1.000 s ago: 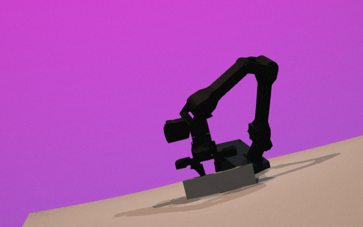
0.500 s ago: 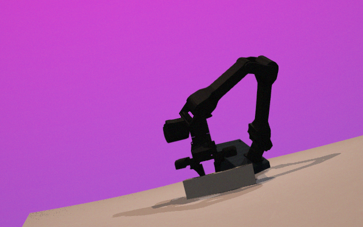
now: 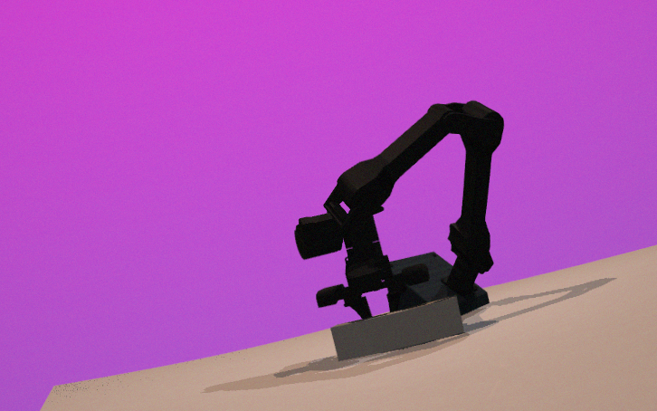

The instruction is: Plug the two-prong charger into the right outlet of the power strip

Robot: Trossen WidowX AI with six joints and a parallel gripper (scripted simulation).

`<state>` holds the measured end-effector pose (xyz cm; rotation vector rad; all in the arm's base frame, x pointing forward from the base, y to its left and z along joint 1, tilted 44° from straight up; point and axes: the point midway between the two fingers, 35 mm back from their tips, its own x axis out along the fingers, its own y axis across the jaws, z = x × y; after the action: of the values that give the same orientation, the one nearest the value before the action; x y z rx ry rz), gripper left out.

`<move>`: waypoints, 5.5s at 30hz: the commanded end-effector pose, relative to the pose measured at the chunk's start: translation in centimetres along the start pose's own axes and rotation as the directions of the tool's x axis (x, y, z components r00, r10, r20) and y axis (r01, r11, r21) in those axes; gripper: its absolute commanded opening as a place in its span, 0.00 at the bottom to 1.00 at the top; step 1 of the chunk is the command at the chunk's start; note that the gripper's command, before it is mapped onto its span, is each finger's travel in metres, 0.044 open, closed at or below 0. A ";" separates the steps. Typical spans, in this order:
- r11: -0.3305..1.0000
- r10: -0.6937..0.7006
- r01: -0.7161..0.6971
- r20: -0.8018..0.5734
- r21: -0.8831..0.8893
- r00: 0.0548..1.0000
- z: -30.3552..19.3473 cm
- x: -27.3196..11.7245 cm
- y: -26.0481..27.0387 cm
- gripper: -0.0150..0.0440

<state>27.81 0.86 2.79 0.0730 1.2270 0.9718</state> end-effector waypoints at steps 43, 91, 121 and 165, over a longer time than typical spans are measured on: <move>1.000 0.000 0.000 0.009 -0.002 1.000 1.7 0.1 0.0 0.25; 1.000 0.000 0.000 0.009 -0.002 1.000 1.4 0.0 0.0 0.25; 1.000 0.000 0.000 0.008 -0.002 1.000 1.5 -0.4 0.0 0.25; 1.000 -0.001 0.001 -0.013 0.009 1.000 0.8 -0.2 0.0 1.00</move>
<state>28.47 1.13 3.25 0.0737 1.2488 0.9658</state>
